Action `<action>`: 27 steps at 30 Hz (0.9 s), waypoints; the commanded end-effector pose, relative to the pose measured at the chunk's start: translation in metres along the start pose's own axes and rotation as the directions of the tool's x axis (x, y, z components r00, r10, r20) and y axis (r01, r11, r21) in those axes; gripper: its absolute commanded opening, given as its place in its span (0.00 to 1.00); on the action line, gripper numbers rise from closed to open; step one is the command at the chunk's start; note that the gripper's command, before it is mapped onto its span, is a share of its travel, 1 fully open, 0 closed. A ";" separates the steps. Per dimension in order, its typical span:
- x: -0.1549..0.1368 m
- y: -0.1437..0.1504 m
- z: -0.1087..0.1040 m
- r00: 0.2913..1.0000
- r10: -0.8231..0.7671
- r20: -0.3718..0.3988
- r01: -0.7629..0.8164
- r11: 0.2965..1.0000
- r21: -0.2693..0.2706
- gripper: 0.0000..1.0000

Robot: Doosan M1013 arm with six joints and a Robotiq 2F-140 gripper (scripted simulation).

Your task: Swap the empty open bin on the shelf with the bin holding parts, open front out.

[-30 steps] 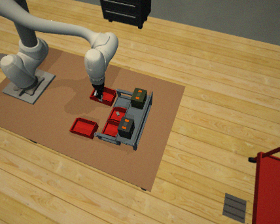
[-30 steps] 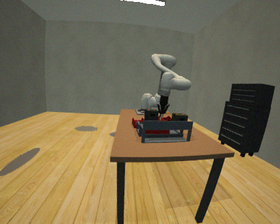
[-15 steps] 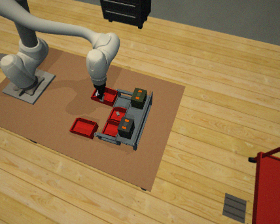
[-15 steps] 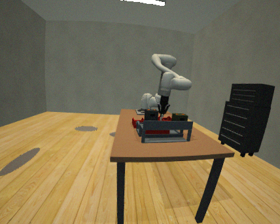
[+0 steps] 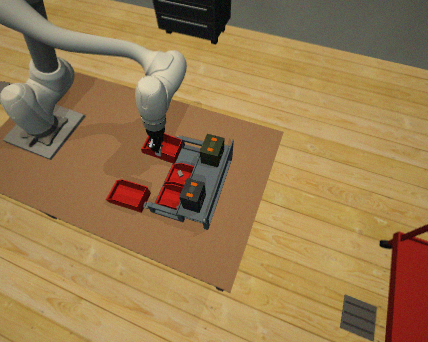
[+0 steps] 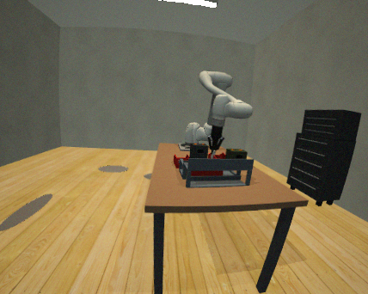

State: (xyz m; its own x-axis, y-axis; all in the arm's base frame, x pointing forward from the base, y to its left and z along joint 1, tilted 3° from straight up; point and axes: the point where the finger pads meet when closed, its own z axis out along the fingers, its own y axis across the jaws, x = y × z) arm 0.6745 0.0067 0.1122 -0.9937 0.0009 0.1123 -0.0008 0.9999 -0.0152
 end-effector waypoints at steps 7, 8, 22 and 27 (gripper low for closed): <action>-0.010 0.001 -0.002 1.000 -0.003 -0.002 0.003 1.000 0.006 0.10; -0.012 0.001 -0.002 1.000 -0.003 -0.002 0.003 1.000 0.006 0.10; -0.027 0.001 -0.005 1.000 -0.003 -0.002 0.003 1.000 0.006 0.10; -0.032 0.001 -0.006 1.000 -0.003 -0.002 0.003 1.000 0.006 0.10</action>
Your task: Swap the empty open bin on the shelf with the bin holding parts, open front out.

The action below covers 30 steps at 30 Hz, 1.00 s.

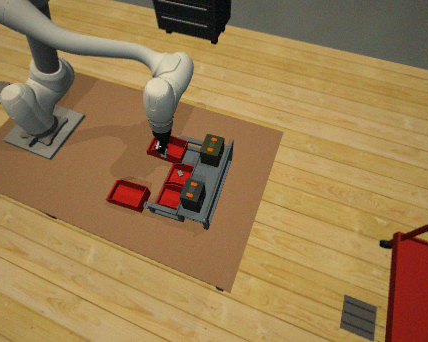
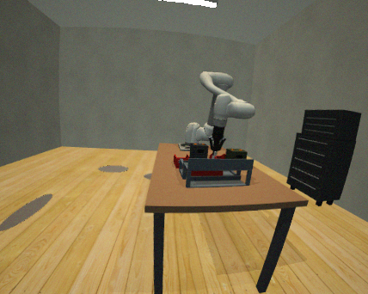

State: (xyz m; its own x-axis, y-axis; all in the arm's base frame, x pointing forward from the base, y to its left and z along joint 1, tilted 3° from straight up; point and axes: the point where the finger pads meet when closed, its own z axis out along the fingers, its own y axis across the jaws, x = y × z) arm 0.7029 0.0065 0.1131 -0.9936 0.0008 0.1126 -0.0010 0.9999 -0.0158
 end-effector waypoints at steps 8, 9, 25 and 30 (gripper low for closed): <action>-0.013 0.001 -0.003 1.000 -0.003 -0.002 0.003 1.000 0.006 0.10; -0.014 0.001 -0.003 1.000 -0.003 -0.002 0.003 1.000 0.006 0.10; -0.026 0.001 -0.005 1.000 -0.003 -0.002 0.003 1.000 0.006 0.10; -0.028 0.001 -0.005 1.000 -0.003 -0.002 0.003 1.000 0.006 0.10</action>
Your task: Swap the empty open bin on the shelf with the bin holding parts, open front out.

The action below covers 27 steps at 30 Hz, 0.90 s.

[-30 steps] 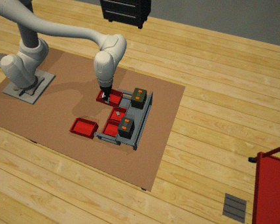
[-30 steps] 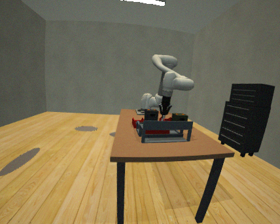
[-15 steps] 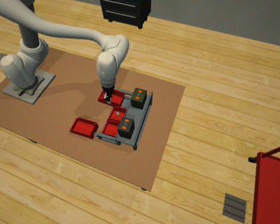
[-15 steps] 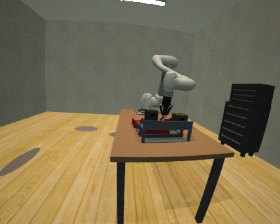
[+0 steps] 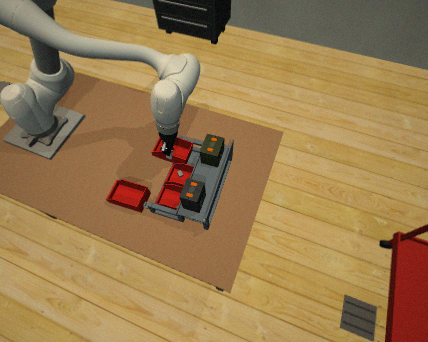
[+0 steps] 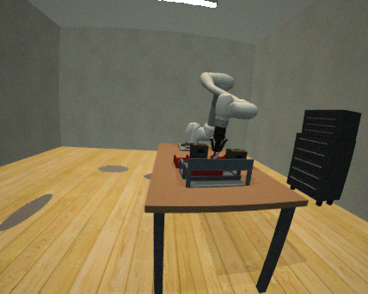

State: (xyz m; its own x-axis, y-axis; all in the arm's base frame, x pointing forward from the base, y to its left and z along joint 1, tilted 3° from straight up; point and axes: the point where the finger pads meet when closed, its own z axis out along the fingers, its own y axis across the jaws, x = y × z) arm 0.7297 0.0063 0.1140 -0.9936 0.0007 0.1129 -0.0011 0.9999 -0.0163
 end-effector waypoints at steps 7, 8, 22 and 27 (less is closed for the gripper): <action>-0.006 0.001 -0.002 1.000 -0.003 -0.002 0.003 1.000 0.006 0.10; -0.006 0.001 -0.002 1.000 -0.003 -0.002 0.003 1.000 0.006 0.10; -0.010 0.001 -0.002 1.000 -0.003 -0.002 0.003 1.000 0.006 0.10; -0.010 0.001 -0.002 1.000 -0.003 -0.002 0.003 1.000 0.006 0.10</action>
